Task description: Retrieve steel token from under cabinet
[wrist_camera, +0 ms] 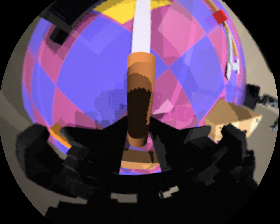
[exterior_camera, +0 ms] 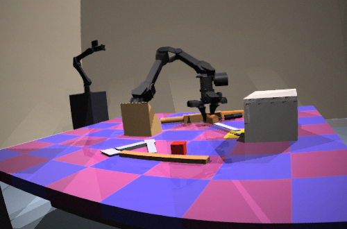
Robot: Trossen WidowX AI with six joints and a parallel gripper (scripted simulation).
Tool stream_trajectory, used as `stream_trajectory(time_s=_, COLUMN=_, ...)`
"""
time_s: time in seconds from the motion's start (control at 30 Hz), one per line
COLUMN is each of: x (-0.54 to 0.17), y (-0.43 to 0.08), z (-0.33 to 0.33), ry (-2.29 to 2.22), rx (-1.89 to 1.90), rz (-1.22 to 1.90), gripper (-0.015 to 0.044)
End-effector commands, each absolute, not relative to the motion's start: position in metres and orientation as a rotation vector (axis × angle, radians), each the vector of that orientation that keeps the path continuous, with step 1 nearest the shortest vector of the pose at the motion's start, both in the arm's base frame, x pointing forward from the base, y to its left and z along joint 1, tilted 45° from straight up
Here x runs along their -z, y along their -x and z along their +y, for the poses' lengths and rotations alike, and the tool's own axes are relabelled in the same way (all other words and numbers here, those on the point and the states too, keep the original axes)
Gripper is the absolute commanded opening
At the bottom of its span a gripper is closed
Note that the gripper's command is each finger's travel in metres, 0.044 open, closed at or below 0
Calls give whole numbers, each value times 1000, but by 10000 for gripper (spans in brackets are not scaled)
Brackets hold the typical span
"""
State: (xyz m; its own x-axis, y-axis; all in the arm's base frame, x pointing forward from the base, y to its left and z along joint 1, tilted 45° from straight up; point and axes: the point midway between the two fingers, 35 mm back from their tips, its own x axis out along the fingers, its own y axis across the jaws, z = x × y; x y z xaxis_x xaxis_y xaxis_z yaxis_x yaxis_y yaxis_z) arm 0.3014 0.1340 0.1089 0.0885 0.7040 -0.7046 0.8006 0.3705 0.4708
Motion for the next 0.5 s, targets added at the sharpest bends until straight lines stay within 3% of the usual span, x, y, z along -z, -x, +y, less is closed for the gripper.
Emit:
stream_trajectory(time_s=0.0, x=-116, y=-305, z=135, ry=-1377, rx=136, rz=1626, gripper=0)
stream_trajectory(time_s=0.47, x=-132, y=-309, z=150, ry=-1402, rx=162, rz=1630, gripper=0)
